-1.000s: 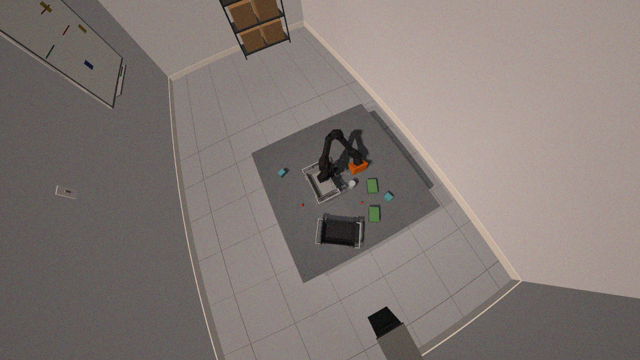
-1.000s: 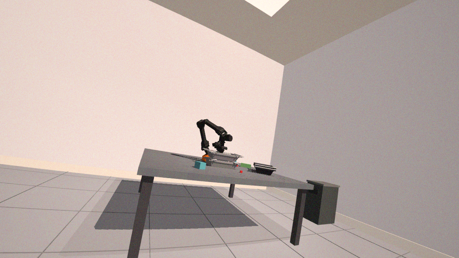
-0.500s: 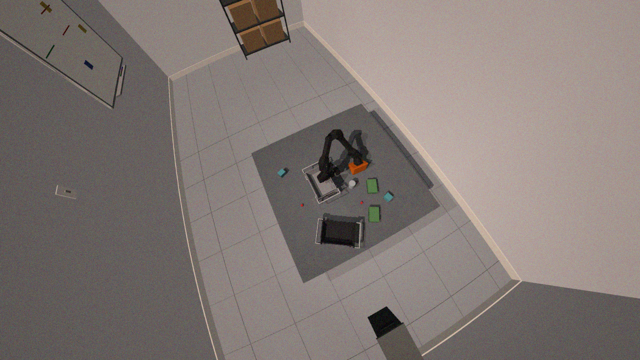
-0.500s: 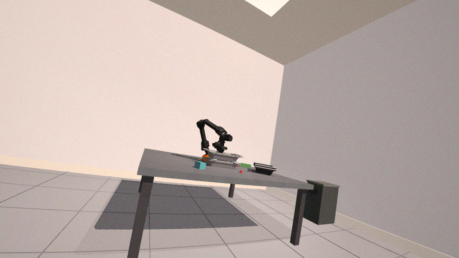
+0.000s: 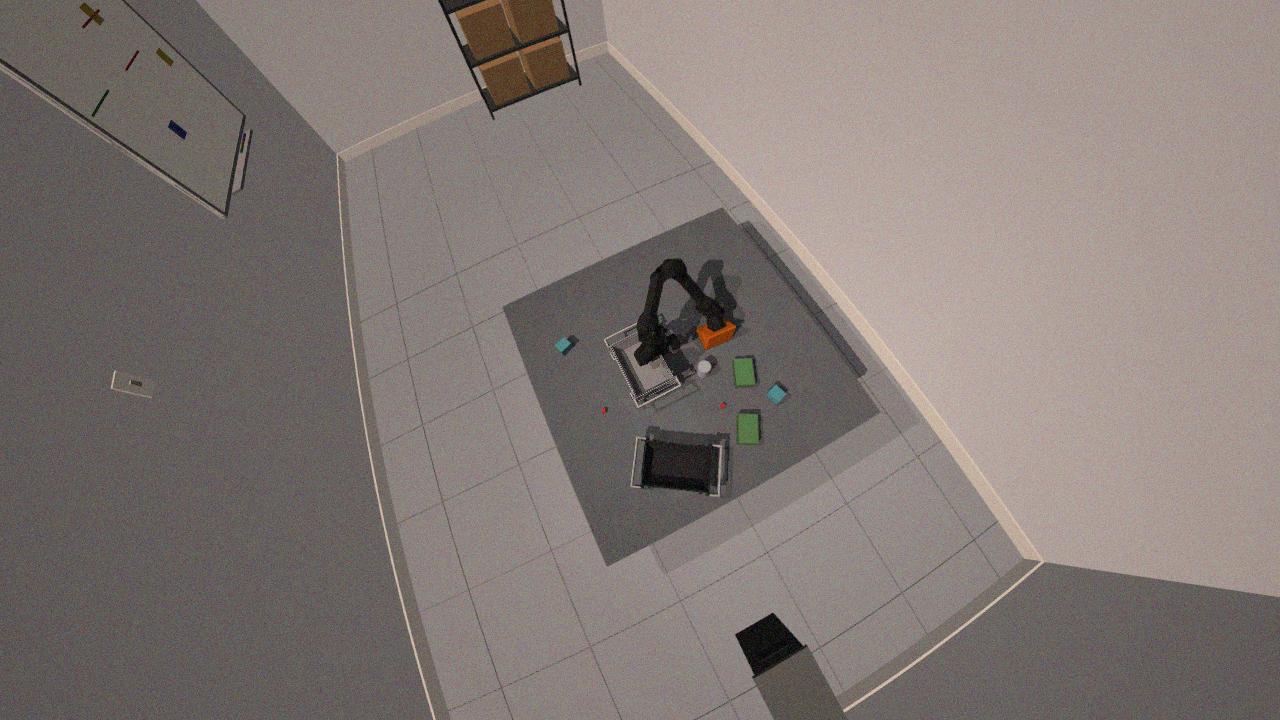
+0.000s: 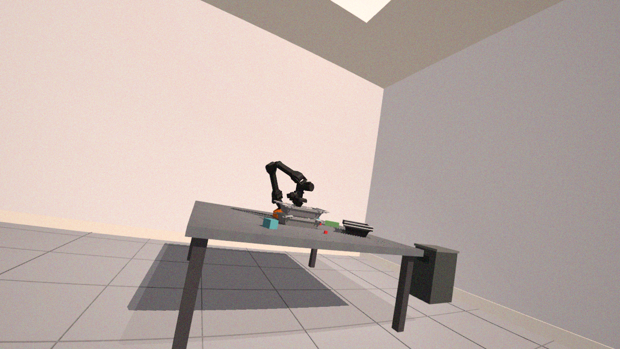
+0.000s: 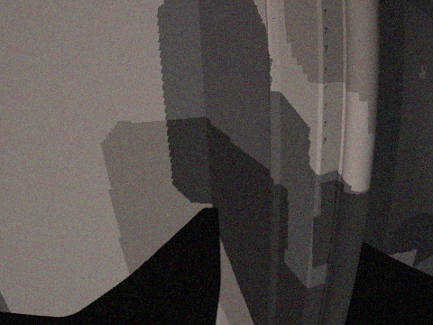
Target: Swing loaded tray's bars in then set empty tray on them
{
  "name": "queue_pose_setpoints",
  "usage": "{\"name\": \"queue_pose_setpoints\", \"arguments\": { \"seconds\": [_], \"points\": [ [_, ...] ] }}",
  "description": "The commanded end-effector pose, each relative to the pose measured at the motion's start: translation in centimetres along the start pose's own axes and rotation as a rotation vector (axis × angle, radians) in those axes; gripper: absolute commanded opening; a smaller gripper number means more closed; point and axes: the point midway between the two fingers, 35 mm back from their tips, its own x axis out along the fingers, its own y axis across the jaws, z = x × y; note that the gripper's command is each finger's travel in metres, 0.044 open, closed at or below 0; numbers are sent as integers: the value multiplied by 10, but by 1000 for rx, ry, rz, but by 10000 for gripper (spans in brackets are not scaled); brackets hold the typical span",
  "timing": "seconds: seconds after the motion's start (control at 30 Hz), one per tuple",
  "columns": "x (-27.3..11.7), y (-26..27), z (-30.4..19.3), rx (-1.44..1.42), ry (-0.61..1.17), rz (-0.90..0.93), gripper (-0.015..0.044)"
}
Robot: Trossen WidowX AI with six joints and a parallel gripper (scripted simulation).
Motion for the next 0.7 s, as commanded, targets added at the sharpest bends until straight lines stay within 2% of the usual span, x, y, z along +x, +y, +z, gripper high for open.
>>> {"name": "queue_pose_setpoints", "arguments": {
  "seconds": [0.0,0.4,0.67],
  "points": [
    [4,-2,3,3,0,-17,0],
    [4,-2,3,3,0,-17,0],
    [4,-2,3,3,0,-17,117]
  ]
}}
